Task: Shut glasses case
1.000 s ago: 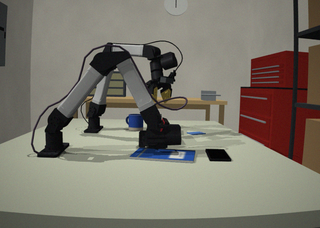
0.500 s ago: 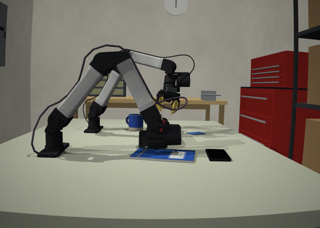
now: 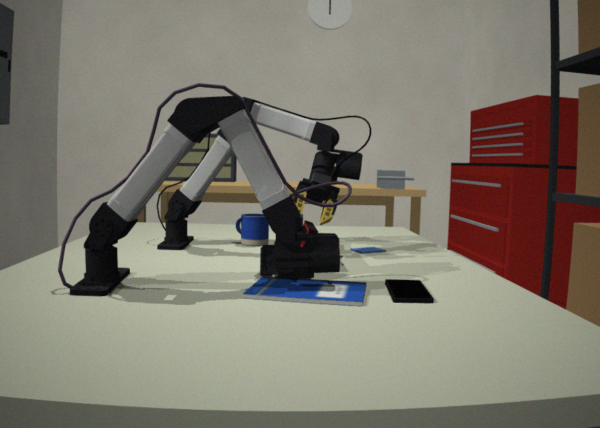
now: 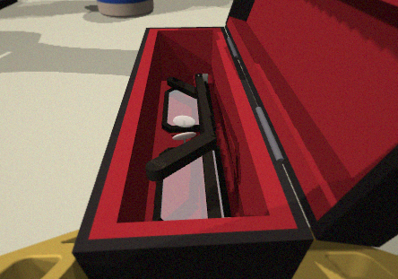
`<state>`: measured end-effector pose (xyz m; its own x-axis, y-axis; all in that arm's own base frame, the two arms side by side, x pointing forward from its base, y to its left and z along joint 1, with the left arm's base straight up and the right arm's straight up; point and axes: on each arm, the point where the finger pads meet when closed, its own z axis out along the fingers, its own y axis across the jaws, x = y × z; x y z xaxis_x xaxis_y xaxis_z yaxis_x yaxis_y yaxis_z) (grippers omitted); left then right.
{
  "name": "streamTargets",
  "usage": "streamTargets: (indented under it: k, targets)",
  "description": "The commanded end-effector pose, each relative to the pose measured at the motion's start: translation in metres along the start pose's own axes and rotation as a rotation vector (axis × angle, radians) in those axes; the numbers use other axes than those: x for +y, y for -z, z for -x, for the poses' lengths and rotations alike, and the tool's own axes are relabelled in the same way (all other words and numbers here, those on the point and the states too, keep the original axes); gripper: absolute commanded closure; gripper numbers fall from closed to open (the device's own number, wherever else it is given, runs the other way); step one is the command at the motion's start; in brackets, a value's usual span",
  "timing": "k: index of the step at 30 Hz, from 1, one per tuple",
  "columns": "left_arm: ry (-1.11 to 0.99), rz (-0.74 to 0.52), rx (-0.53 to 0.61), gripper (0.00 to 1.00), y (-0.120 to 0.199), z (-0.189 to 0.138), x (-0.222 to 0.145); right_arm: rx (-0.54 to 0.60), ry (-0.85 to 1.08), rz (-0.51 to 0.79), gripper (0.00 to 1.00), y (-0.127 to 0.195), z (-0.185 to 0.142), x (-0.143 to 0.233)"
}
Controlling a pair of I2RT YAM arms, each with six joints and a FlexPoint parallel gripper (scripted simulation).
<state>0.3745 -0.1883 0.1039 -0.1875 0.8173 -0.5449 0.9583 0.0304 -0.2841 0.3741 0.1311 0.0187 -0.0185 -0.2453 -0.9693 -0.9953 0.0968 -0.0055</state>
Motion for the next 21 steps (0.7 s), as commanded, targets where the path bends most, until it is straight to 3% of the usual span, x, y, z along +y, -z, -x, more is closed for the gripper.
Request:
streamTargets:
  k: [1,13,14,21]
  targets:
    - [-0.02,-0.013,-0.012,0.45,-0.009,0.004,-0.002,0.012,0.001,-0.003,0.5,0.001,0.002,0.002]
    - [-0.012,-0.012,-0.009,0.58,-0.022,0.002,-0.001,0.012,0.001,-0.003,0.5,0.001,0.002,0.002]
    - [-0.012,-0.012,-0.009,0.66,-0.022,0.002,-0.001,0.012,0.001,-0.003,0.5,0.001,0.002,0.002]
    - [0.004,-0.03,-0.002,0.75,-0.03,-0.005,0.001,0.012,0.001,-0.003,0.5,0.001,0.002,0.002]
